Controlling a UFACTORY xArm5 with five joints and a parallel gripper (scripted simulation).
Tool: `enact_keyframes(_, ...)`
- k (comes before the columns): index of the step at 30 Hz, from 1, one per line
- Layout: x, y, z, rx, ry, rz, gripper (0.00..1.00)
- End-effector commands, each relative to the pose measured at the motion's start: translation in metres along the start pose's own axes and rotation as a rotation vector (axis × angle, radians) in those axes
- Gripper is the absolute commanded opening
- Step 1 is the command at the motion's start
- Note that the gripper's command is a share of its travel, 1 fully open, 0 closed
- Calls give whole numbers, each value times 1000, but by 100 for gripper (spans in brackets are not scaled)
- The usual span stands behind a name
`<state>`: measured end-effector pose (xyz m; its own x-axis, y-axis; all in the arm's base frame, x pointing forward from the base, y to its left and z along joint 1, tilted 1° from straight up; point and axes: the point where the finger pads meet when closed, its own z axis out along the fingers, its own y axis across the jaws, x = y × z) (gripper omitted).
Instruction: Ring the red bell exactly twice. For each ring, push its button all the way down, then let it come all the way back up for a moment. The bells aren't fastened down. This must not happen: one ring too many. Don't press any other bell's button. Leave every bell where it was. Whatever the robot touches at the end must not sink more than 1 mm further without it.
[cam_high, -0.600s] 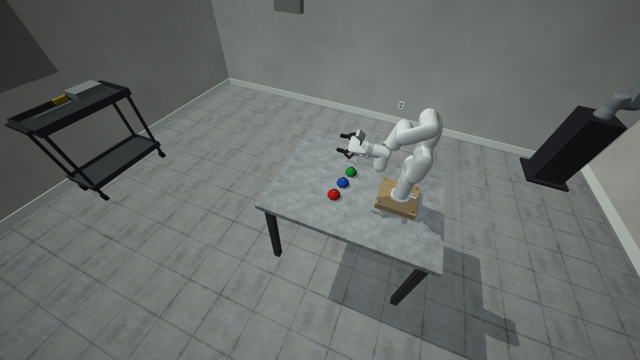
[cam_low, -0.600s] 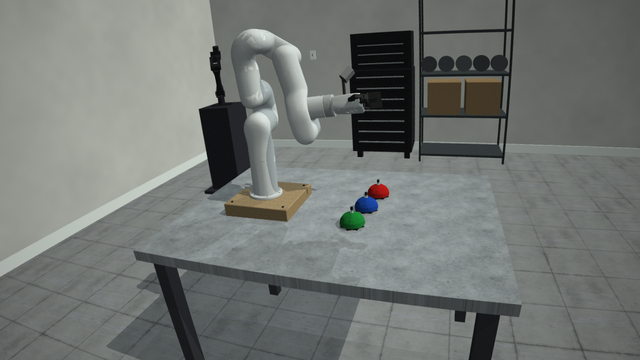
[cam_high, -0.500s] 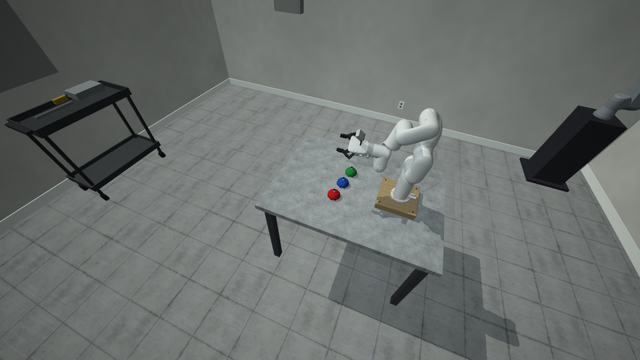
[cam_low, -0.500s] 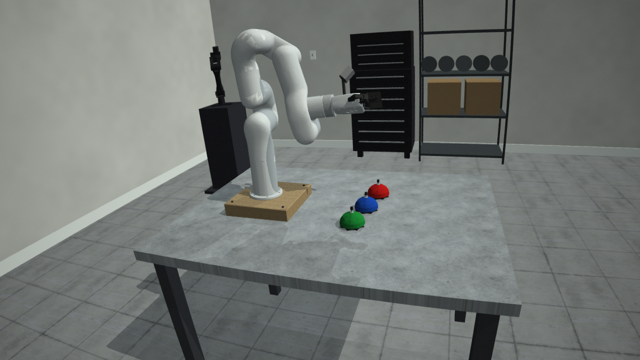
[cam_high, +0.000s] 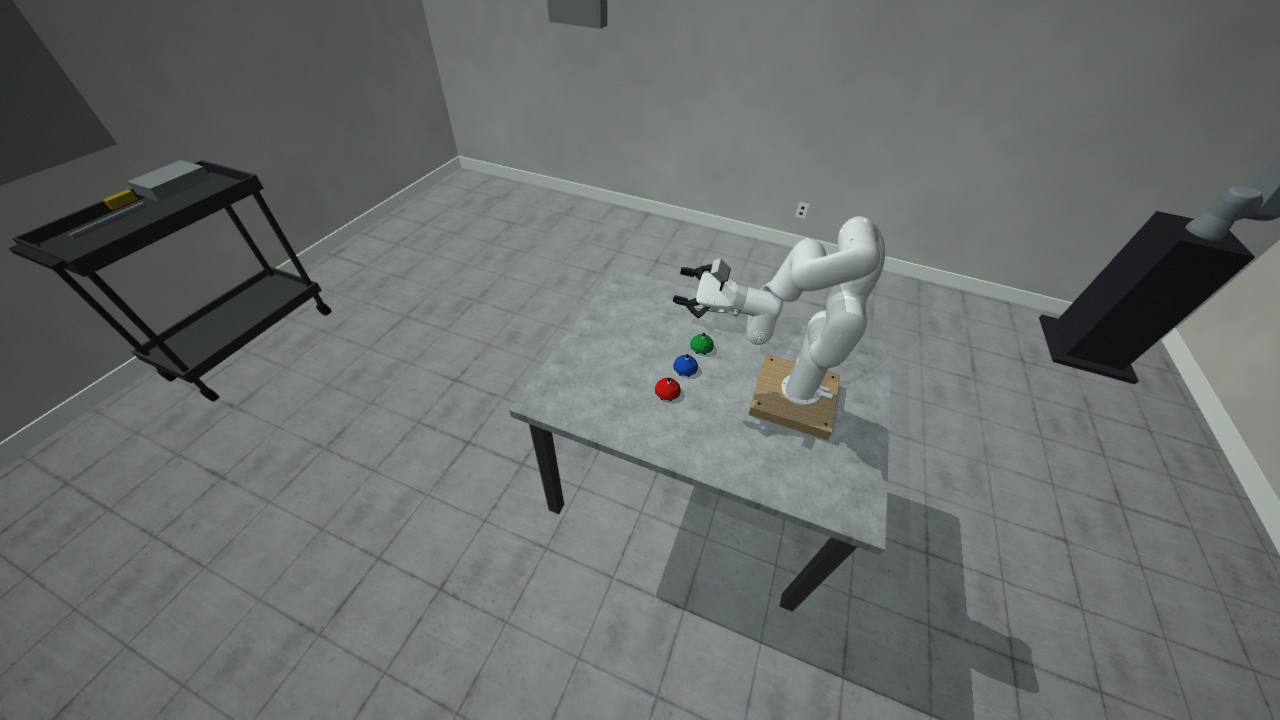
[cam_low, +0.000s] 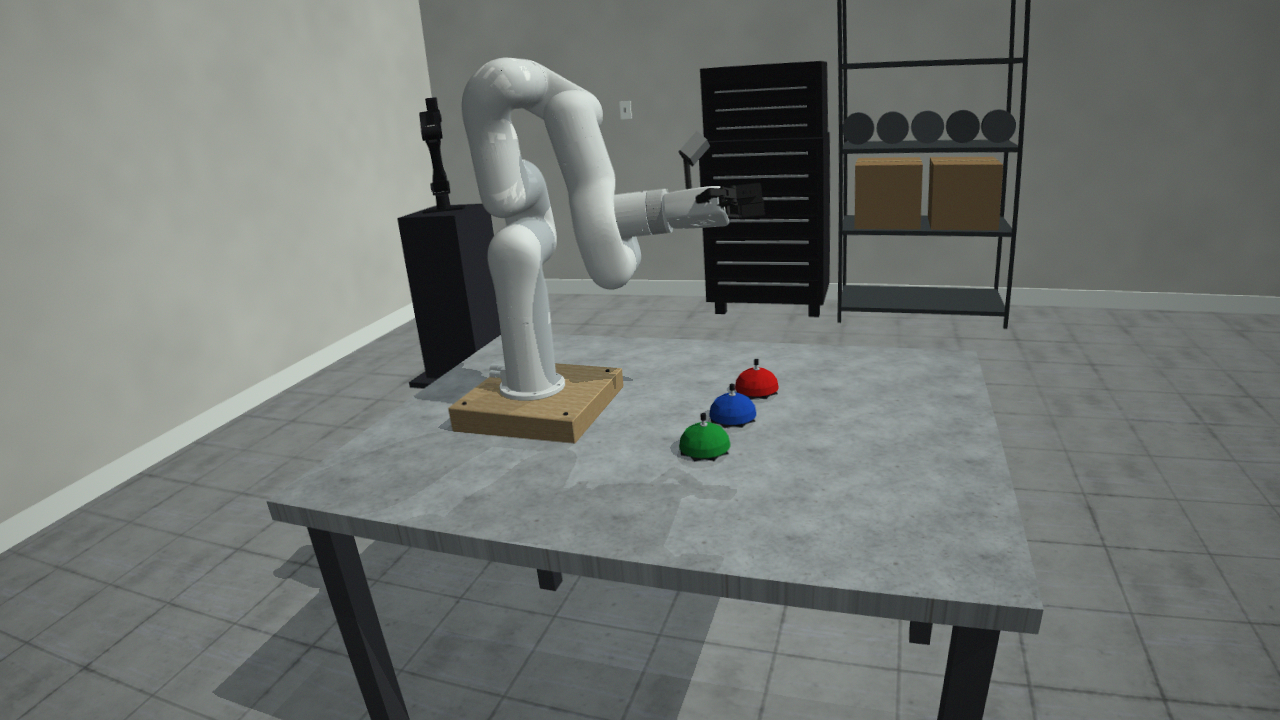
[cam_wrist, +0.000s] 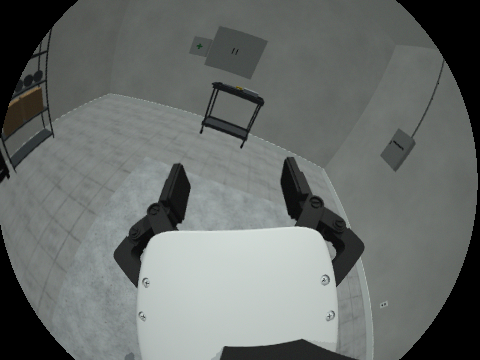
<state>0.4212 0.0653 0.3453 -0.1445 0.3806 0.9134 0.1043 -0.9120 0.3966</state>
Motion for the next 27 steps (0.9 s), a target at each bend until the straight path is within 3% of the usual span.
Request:
enact_keyframes(1,1,0,0,0,1,0,100)
enact_keyframes(7,-9,-7,11,29,-48,-22,100)
enact_keyframes(13,-43,-33,41,135,-209,-99,100)
enact_keyframes(16,-43,-33,41,135,-209,-99,100)
enact_keyframes(18,-59,-46,52,192,-286,-137,100)
enact_keyframes(19,-59,-46,52,192,-286,-137,100)
enact_keyframes(20,-67,-54,57,225,-327,-159,100)
enact_keyframes(21,-67,-54,57,225,-327,-159,100)
enact_keyframes(22,-76,-61,61,260,-370,-182,100)
enact_keyframes(23,-76,-61,61,260,-370,-182,100)
enact_keyframes(24,-86,-69,65,299,-415,-206,100)
enact_keyframes(25,-86,-69,65,299,-415,-206,100)
enact_keyframes(26,-95,-77,68,339,-460,-230,100)
enact_keyframes(27,-95,-77,68,339,-460,-230,100)
